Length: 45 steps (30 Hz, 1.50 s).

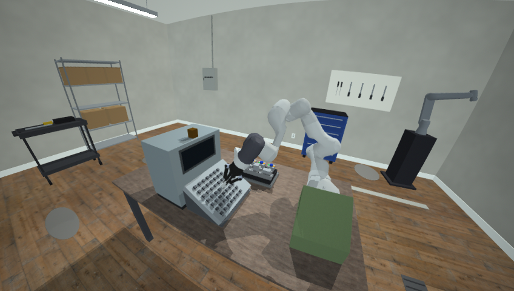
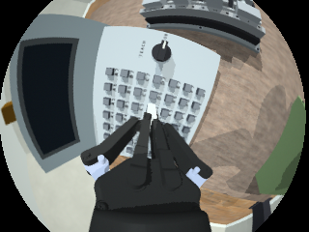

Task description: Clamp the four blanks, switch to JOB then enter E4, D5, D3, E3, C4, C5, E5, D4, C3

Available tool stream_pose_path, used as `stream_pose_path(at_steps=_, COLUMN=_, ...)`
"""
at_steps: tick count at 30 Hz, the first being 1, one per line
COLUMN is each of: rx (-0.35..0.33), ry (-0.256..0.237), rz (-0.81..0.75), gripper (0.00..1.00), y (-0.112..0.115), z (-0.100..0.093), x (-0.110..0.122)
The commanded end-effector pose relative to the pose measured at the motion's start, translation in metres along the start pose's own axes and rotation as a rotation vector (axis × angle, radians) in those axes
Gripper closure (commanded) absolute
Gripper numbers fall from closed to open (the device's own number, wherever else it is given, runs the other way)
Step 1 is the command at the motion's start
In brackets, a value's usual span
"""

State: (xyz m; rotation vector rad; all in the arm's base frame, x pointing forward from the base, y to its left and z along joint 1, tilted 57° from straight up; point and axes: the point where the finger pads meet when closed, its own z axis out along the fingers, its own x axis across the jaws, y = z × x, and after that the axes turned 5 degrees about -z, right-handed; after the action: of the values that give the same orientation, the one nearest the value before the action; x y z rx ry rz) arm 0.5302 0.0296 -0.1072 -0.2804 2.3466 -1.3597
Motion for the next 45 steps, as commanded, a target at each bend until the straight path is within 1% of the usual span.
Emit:
stream_pose_path(at_steps=1, rx=-0.002, ry=-0.002, rz=0.002, gripper=1.00, y=0.000, z=0.002, x=-0.001)
stream_pose_path(at_steps=14, rx=-0.002, ry=-0.002, rz=0.002, gripper=1.00, y=0.000, z=0.000, x=-0.001)
stream_pose_path(at_steps=28, rx=-0.002, ry=-0.002, rz=0.002, gripper=1.00, y=0.000, z=-0.023, x=-0.001)
stream_pose_path(at_steps=30, rx=-0.002, ry=-0.002, rz=0.002, gripper=1.00, y=0.000, z=-0.023, x=-0.001)
stream_pose_path(at_steps=38, rx=-0.002, ry=-0.002, rz=0.002, gripper=1.00, y=0.000, z=-0.033, x=-0.001)
stream_pose_path(at_steps=45, rx=-0.002, ry=-0.002, rz=0.002, gripper=1.00, y=0.001, z=-0.034, x=-0.001)
